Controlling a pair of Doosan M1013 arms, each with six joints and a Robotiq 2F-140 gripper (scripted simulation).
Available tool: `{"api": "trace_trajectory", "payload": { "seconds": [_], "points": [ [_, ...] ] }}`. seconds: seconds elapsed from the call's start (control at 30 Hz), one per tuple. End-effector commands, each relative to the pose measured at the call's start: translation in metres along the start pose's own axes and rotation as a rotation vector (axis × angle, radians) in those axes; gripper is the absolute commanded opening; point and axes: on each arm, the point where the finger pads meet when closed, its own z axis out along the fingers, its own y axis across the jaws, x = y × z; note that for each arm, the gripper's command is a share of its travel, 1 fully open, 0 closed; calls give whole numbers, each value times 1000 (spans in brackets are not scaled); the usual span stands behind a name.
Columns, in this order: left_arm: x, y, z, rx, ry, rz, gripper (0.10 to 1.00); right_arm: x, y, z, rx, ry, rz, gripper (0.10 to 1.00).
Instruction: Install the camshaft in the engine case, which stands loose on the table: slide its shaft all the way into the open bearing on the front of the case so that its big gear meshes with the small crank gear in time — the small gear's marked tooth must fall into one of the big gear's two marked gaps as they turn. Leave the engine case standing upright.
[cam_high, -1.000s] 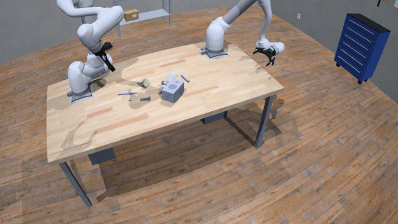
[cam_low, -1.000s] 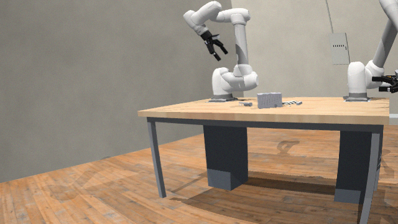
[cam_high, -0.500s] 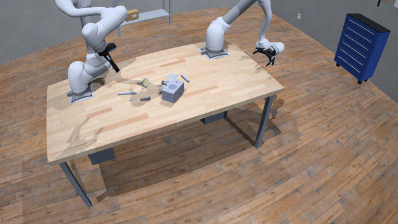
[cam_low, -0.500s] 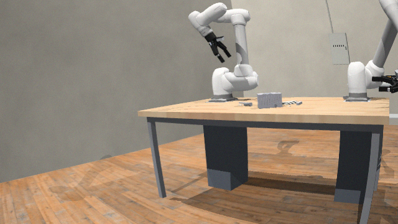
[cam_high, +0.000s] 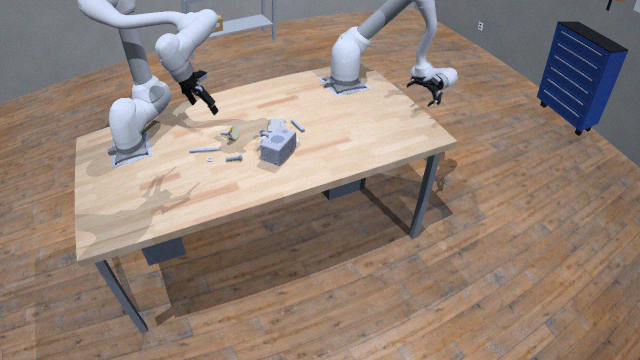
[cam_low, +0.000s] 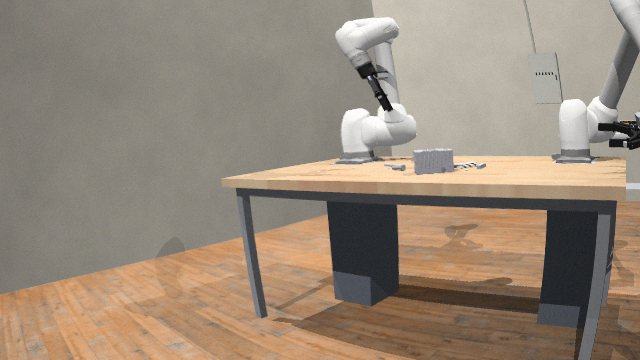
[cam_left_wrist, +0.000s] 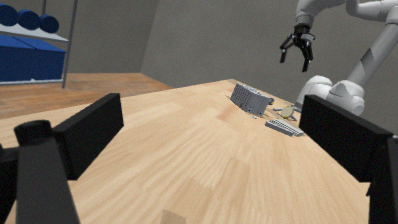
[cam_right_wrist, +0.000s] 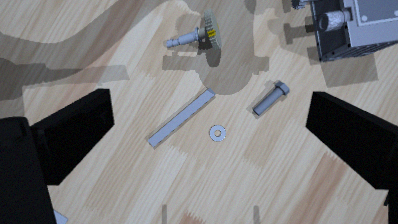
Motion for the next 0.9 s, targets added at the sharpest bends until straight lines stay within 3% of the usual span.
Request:
{"api": "trace_trajectory", "payload": {
  "seconds": [0.0,0.2,0.27,0.4,0.87],
  "points": [
    [1,0,0,0,0,1,1000,27,3,32,-77,-12,-99,1000],
    [1,0,0,0,0,1,1000,61,-2,64,-164,-9,-228,1000],
    [1,0,0,0,0,1,1000,61,-2,64,-164,-9,-228,1000],
    [1,0,0,0,0,1,1000,83,-9,81,-218,-2,-309,1000],
    [1,0,0,0,0,1,1000,82,-9,86,-220,-7,-310,1000]
  ]
}}
